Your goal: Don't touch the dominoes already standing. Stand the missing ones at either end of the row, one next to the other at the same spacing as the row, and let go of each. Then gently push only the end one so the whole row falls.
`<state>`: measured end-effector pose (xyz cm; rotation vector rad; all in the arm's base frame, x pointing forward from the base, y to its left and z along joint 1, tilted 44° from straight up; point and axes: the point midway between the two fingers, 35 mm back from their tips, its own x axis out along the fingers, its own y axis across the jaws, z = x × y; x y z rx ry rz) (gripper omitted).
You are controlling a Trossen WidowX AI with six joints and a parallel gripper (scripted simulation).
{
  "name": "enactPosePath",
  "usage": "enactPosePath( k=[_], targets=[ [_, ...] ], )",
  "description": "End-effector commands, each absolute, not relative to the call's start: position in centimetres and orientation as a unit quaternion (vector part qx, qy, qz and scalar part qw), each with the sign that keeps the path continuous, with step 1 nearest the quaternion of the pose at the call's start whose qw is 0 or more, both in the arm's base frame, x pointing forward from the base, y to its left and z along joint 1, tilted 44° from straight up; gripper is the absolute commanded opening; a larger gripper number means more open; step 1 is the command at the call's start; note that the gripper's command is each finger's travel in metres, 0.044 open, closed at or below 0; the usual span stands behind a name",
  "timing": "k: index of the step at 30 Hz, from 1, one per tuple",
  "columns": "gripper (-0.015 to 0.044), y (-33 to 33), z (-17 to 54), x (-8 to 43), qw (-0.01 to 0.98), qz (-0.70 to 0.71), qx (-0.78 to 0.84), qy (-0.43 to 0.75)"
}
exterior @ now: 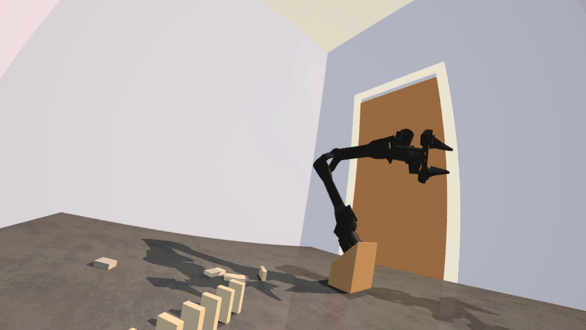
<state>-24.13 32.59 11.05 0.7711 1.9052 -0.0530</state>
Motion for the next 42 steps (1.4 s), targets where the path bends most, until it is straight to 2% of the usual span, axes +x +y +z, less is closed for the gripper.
enactPosePath(
  k=[1,2,10,21,32,42],
  targets=[
    [0.0426,32.7,11.0,-23.9,0.520,-0.017,0.320,0.792],
    [0.0440,33.1,11.0,-23.2,0.531,-0.003,0.315,0.787],
    [0.0440,37.4,9.9,-11.6,0.690,0.181,0.182,0.676],
    [0.0440,37.9,9.2,-1.0,0.783,0.271,-0.013,0.560],
    [0.0440,35.5,8.6,8.9,0.792,0.308,-0.250,0.463],
    [0.0440,30.9,8.2,16.9,0.717,0.319,-0.466,0.410]
  ],
)
